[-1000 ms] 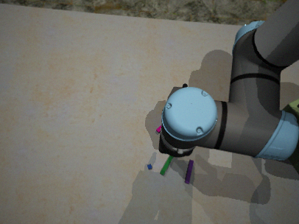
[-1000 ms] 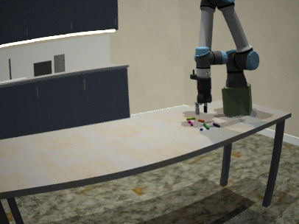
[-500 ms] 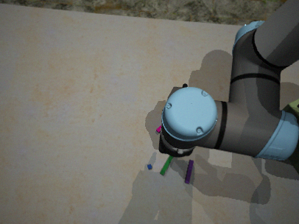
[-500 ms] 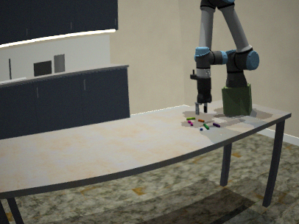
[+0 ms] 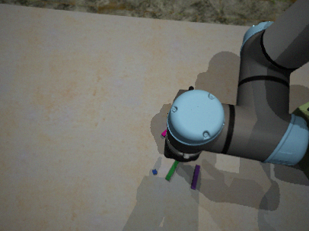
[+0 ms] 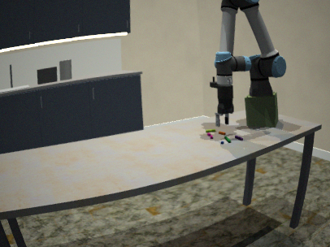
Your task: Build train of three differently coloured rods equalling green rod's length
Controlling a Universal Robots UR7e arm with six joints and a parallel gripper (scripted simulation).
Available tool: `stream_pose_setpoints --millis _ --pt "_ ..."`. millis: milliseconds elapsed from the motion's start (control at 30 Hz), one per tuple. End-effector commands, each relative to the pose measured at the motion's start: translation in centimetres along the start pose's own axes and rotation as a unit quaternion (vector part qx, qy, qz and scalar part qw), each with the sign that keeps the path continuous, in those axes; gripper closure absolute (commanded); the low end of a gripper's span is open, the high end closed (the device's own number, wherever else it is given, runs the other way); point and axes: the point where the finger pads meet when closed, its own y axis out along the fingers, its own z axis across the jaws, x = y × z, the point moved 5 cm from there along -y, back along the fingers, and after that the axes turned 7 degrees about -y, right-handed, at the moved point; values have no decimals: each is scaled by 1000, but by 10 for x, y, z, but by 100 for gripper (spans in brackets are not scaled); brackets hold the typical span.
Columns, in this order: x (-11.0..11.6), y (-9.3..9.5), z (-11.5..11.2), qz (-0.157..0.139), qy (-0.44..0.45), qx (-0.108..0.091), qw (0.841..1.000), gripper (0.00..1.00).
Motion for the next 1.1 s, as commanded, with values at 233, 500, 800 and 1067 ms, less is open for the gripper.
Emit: stream_pose_setpoints --millis 233,500,800,1067 --pt "0 0 0 0 0 -1 1000 0" --pt "0 0 0 0 2 -1 1000 0" --pt "0 0 0 0 24 -1 1000 0" --pt "1 0 0 0 60 -1 998 0"
